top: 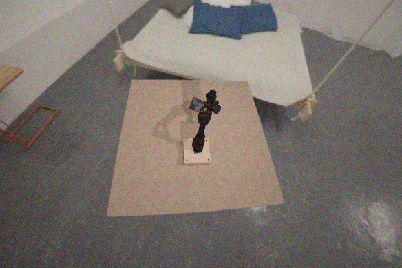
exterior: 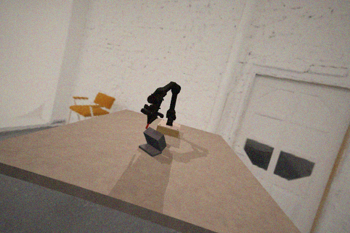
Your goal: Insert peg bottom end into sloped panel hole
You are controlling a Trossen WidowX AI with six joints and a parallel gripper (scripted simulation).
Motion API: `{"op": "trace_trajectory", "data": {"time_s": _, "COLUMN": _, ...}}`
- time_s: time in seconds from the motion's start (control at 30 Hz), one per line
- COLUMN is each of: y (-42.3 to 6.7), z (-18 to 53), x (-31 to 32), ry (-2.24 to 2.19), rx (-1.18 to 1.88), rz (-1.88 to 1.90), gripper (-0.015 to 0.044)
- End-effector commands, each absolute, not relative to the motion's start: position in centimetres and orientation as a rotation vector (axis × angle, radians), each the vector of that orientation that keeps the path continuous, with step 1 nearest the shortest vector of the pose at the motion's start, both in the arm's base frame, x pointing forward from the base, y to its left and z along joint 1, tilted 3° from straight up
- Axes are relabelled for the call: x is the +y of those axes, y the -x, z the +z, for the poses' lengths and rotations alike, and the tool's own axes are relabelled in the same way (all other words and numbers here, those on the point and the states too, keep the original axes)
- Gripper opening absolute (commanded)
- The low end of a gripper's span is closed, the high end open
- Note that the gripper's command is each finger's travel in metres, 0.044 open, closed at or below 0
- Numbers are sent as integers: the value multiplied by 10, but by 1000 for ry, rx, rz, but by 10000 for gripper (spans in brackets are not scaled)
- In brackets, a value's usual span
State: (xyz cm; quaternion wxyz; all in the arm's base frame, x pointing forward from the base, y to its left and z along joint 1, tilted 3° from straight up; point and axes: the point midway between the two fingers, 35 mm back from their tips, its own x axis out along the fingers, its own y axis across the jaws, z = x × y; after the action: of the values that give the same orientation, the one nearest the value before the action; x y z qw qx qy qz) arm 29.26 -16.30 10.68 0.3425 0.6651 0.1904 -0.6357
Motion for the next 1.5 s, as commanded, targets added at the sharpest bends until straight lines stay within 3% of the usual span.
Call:
{"op": "trace_trajectory", "data": {"time_s": 0.0, "y": -293, "z": 106, "x": -159, "ry": -1699, "rx": 498, "rz": -1635, "gripper": 0}}
{"op": "trace_trajectory", "data": {"time_s": 1.47, "y": -312, "z": 108, "x": -116, "ry": -1437, "rx": 474, "rz": -1402, "gripper": 0}}
